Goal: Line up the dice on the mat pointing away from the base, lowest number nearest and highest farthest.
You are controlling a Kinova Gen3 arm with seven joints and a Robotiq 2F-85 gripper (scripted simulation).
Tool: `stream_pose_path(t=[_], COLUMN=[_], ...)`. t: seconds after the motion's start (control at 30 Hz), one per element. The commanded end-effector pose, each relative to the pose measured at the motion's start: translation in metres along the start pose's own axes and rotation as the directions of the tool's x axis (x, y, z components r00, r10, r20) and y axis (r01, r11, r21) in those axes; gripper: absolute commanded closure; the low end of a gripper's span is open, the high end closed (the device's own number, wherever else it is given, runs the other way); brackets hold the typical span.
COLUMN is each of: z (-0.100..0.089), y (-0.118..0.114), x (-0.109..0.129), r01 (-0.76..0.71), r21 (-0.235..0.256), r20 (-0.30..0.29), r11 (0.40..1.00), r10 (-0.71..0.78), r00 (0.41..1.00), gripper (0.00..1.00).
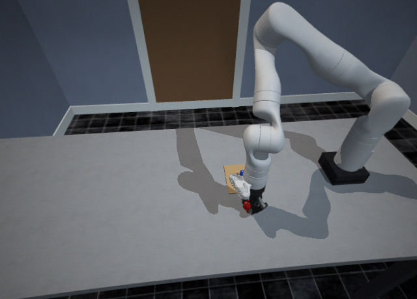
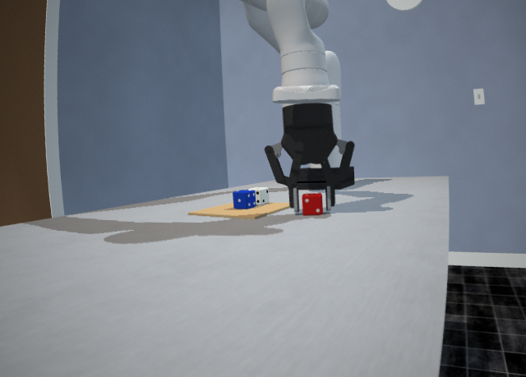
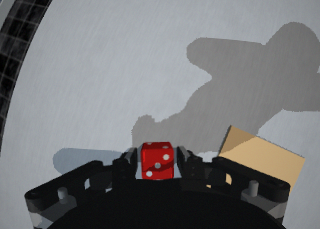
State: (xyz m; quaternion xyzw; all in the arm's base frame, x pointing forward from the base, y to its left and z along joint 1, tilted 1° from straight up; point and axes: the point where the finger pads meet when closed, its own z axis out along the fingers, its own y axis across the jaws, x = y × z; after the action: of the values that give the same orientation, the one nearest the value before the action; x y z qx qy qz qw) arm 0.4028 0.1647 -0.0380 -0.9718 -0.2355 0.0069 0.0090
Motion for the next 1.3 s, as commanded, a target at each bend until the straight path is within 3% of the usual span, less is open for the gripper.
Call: stream_pose_path(t=[0.0, 0.93, 0.97, 1.27], z=[0.0018, 0.0017, 0.0017, 0.0017], y=[-0.0025, -0.0024, -0.0024, -0.0024], x=[0.0003, 0.0004, 0.0004, 0.0004], r01=[0.004, 0.004, 0.004, 0.004], r21=[0.004, 0.003, 0.003, 0.003], r20=[-0.004, -0.004, -0.004, -0.004], r11=[1.000, 1.000, 1.000, 1.000], r10=[-0.004, -0.004, -0.004, -0.004], r00=[1.000, 1.000, 1.000, 1.000], gripper=[0.54, 0.54, 0.74, 0.74])
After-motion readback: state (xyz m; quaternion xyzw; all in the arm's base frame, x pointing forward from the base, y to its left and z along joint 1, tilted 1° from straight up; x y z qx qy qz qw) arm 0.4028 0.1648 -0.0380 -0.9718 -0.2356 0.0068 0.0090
